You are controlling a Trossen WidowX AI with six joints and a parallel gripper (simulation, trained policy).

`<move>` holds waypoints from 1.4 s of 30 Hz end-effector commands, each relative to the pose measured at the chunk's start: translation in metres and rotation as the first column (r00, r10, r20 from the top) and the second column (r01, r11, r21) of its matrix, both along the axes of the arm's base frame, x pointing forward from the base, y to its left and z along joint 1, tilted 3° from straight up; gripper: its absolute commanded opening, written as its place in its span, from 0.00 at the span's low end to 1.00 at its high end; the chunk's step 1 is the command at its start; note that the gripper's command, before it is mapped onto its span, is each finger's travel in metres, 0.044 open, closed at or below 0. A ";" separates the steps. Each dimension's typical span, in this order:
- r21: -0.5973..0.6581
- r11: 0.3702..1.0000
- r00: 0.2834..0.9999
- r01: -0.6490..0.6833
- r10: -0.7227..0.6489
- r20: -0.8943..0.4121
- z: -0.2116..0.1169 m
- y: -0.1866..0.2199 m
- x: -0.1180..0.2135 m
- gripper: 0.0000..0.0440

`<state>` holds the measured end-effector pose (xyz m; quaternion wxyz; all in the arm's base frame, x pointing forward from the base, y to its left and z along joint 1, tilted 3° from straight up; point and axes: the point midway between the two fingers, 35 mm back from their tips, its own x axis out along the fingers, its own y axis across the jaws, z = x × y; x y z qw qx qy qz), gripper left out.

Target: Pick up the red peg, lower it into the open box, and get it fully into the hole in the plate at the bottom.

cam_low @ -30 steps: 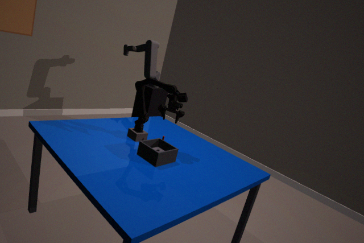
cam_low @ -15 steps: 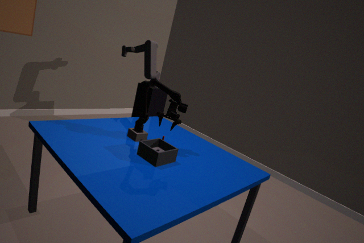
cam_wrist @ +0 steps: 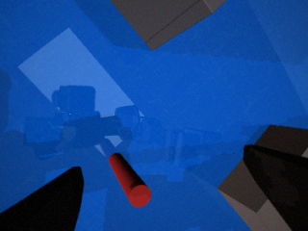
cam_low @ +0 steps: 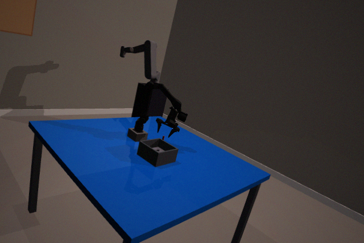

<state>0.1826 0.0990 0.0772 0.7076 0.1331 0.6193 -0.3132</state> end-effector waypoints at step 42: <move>-0.050 0.998 0.999 0.048 -0.049 -0.017 -0.045 -0.011 0.009 0.00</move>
